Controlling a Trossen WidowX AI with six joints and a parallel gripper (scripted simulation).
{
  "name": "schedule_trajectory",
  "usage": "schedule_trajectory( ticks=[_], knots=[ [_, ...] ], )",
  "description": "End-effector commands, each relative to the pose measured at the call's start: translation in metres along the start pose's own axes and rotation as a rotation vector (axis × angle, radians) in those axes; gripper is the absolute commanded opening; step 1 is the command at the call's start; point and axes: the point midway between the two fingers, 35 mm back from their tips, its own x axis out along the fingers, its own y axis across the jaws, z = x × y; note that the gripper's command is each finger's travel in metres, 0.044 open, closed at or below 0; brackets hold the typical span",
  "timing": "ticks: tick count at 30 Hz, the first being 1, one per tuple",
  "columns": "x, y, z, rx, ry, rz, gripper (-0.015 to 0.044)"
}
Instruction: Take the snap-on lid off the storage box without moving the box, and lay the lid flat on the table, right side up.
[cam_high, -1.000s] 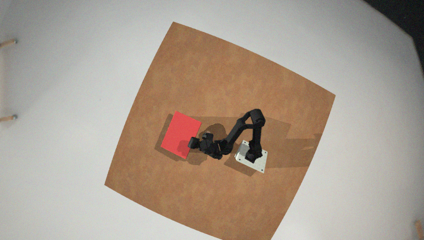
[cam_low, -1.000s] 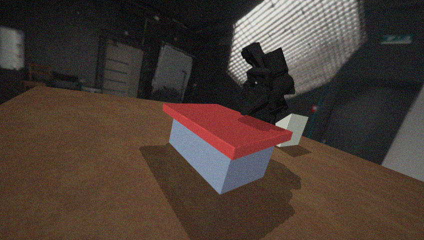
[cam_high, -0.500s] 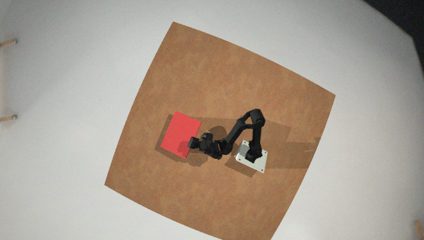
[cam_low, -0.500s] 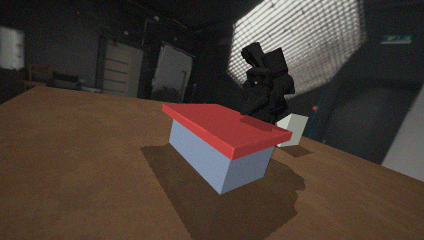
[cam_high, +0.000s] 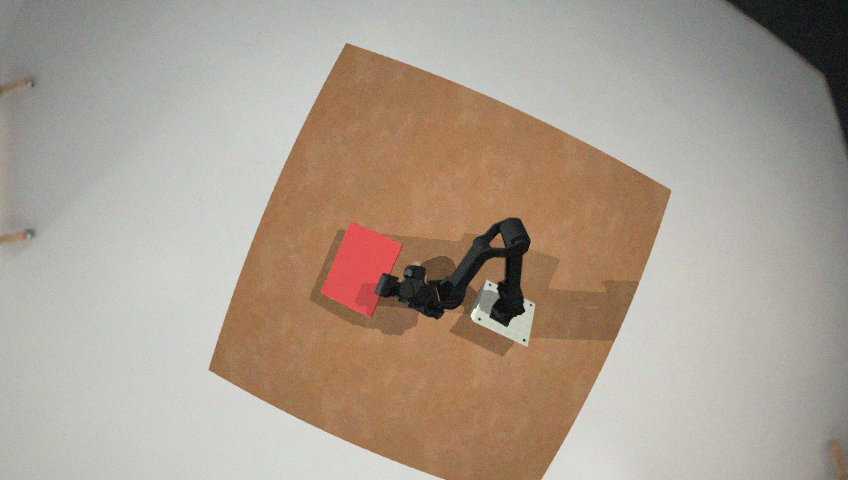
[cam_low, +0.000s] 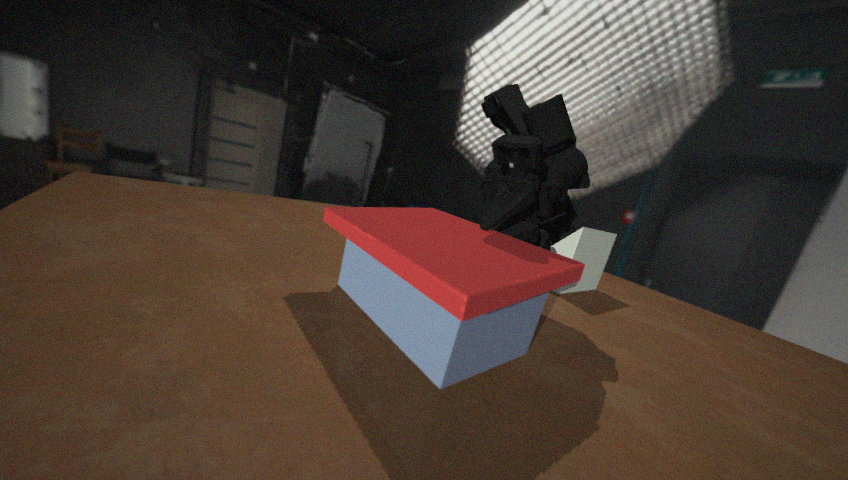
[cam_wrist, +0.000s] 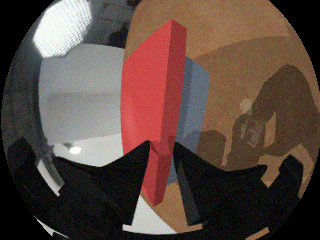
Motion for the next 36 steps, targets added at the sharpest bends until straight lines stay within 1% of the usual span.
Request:
schedule_trajectory(
  ticks=[1,36],
  knots=[
    [0.001,0.000,0.000,-0.002,0.002,0.000,0.0000],
    [-0.019,0.036,0.000,-0.003,0.006,-0.001,0.0000]
  ],
)
